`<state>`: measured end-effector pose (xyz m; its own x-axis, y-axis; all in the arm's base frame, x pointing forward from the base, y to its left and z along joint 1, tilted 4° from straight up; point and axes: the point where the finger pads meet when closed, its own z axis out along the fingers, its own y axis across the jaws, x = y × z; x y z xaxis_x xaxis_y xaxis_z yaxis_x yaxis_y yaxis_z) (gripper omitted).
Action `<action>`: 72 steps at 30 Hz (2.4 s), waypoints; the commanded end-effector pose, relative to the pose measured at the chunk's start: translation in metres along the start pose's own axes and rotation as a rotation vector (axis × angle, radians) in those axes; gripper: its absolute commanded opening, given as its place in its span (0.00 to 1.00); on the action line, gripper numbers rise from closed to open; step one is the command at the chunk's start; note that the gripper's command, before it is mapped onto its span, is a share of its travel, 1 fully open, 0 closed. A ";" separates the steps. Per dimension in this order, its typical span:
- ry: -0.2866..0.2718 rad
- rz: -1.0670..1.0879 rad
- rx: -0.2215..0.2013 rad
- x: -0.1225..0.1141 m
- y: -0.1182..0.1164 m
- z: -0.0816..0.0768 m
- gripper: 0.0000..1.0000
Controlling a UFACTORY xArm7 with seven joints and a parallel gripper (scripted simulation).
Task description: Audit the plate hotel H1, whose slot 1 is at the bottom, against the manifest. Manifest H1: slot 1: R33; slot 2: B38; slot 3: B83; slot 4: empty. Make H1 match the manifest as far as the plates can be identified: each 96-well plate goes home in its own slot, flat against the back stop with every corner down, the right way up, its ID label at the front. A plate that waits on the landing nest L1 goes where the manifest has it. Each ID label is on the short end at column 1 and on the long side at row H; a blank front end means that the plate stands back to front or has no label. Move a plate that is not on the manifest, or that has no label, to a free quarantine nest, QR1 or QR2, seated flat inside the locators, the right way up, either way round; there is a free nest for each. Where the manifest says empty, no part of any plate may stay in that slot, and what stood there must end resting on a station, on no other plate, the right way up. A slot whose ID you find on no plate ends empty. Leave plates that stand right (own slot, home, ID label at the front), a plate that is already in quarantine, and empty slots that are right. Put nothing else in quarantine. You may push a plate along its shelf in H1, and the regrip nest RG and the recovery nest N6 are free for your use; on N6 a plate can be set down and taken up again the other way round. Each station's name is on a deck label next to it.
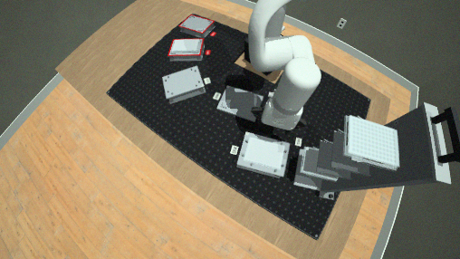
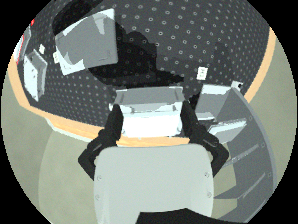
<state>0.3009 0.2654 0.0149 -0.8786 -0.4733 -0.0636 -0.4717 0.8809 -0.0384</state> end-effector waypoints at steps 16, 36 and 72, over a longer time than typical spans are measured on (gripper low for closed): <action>-0.004 0.000 -0.001 -0.001 0.000 -0.001 1.00; -0.004 0.000 -0.001 -0.001 0.000 -0.013 1.00; -0.004 0.000 -0.001 -0.001 0.000 -0.051 1.00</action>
<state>0.2971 0.2655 0.0645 -0.8787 -0.4733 -0.0630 -0.4717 0.8809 -0.0385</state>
